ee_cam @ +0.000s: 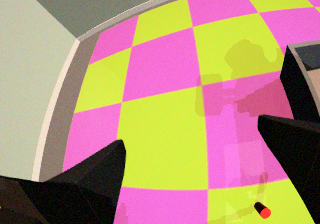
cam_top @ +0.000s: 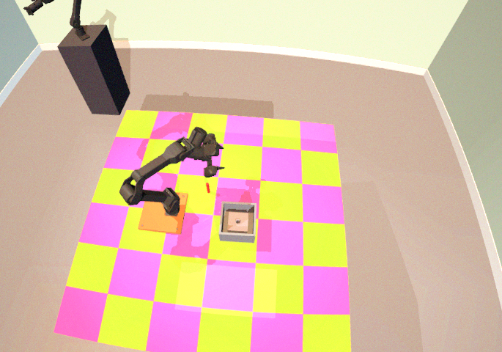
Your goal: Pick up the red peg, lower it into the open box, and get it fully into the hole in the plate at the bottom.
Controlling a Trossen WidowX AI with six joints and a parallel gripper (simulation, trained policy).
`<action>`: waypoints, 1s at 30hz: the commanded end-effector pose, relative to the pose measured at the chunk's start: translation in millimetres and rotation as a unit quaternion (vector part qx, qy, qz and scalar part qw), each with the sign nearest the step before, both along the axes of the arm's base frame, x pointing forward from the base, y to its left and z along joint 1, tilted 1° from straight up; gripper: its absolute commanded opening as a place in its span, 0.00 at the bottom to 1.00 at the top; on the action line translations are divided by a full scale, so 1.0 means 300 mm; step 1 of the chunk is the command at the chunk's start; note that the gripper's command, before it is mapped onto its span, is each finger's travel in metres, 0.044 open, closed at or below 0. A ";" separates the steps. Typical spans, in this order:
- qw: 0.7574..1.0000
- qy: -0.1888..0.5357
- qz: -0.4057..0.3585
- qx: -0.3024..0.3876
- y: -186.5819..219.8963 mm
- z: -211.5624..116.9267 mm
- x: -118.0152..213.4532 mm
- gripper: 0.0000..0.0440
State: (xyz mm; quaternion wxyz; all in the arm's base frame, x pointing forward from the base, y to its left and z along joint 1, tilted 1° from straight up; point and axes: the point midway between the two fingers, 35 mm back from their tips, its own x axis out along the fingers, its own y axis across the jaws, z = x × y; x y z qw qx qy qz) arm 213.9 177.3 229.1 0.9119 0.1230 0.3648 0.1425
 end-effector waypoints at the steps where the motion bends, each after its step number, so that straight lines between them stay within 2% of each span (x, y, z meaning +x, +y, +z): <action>1: 0.998 0.047 -0.030 -0.003 -0.027 -0.067 -0.006 1.00; 9: 0.981 0.155 -0.120 0.001 -0.102 -0.191 -0.044 1.00; 18: 0.938 0.259 -0.230 0.004 -0.169 -0.322 -0.098 1.00; 30: 0.887 0.323 -0.327 0.038 -0.183 -0.503 -0.129 1.00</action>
